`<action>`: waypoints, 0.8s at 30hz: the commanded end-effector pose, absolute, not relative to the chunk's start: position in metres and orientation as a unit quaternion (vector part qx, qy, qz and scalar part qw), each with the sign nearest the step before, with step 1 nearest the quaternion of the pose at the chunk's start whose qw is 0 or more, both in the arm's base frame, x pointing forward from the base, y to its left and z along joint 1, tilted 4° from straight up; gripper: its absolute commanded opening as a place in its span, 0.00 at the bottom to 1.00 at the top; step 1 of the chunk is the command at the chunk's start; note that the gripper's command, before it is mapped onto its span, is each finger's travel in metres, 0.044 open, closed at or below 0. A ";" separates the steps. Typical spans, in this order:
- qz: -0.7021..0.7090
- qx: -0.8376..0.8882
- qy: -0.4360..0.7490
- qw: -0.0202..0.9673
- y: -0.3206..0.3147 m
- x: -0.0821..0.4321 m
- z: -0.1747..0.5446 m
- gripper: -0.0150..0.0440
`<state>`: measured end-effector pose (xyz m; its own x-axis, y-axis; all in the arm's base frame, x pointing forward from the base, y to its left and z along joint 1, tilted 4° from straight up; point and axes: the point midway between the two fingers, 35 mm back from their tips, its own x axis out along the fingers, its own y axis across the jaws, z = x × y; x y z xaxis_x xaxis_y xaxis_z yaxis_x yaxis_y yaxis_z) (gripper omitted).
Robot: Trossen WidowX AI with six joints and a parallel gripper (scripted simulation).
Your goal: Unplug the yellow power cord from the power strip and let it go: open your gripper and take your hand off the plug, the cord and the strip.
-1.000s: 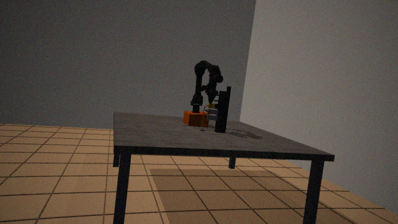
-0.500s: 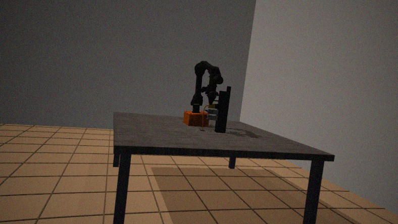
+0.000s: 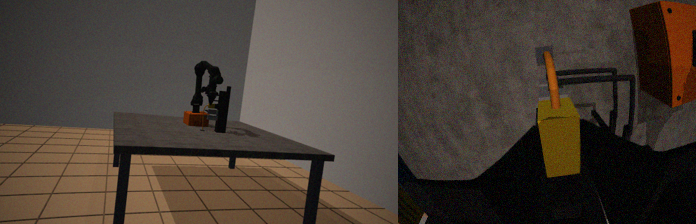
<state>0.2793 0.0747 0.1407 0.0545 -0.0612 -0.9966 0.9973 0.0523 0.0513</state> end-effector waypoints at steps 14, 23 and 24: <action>-0.490 0.484 0.483 0.541 0.048 0.283 0.143 0.25; -0.490 0.484 0.482 0.541 0.033 0.283 0.144 0.25; -0.490 0.484 0.482 0.541 0.031 0.283 0.144 0.25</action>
